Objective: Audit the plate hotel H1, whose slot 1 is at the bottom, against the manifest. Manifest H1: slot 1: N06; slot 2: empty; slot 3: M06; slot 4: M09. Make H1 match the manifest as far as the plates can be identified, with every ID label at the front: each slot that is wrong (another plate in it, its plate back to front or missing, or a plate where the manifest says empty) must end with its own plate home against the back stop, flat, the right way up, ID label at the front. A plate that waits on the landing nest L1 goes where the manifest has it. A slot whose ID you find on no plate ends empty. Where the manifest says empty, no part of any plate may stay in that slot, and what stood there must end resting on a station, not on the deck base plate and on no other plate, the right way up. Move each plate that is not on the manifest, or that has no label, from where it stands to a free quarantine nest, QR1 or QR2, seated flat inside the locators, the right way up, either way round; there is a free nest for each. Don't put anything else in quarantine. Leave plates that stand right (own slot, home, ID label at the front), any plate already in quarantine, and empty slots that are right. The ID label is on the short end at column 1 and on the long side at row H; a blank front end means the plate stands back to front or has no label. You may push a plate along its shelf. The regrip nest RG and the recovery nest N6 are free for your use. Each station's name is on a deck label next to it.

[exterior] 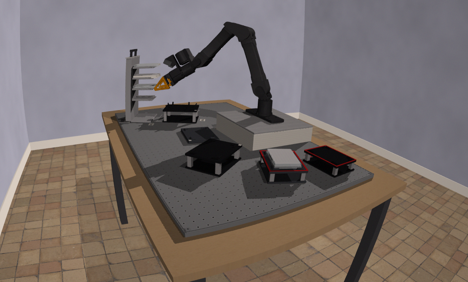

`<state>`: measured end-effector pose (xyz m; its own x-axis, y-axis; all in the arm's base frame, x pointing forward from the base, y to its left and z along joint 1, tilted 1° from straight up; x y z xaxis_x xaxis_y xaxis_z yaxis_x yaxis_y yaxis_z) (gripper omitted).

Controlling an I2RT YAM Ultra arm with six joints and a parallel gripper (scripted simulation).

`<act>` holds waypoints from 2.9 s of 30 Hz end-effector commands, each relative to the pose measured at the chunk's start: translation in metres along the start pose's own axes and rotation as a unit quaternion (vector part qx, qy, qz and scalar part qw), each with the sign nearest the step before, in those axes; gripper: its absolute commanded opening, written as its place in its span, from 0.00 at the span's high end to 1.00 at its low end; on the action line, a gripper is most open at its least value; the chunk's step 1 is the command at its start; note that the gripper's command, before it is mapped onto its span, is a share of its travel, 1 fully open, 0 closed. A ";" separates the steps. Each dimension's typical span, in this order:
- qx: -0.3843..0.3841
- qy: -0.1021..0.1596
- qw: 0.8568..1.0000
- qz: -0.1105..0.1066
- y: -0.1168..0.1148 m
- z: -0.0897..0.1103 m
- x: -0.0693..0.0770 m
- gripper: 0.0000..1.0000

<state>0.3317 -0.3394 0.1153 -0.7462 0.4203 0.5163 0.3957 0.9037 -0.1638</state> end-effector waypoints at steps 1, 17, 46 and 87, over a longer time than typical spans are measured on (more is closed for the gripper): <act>0.007 -0.027 1.000 0.008 -0.006 -0.028 0.007 0.14; 0.005 -0.018 1.000 0.008 -0.005 -0.006 0.018 0.14; 0.006 -0.018 1.000 0.008 0.000 0.012 0.047 0.14; 0.013 -0.030 0.999 0.013 -0.001 0.021 0.086 0.14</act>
<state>0.2532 -0.2955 0.1154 -0.7399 0.4240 0.5222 0.4034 0.9009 -0.1598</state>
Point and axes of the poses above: the point where the finger pads meet when closed, its own x axis back along the fingers, its own y axis across the jaws, z = x × y, the point moved 5 cm from there along x, back along the fingers, and after that the axes turned 12 degrees about x, right-handed, at the moved point
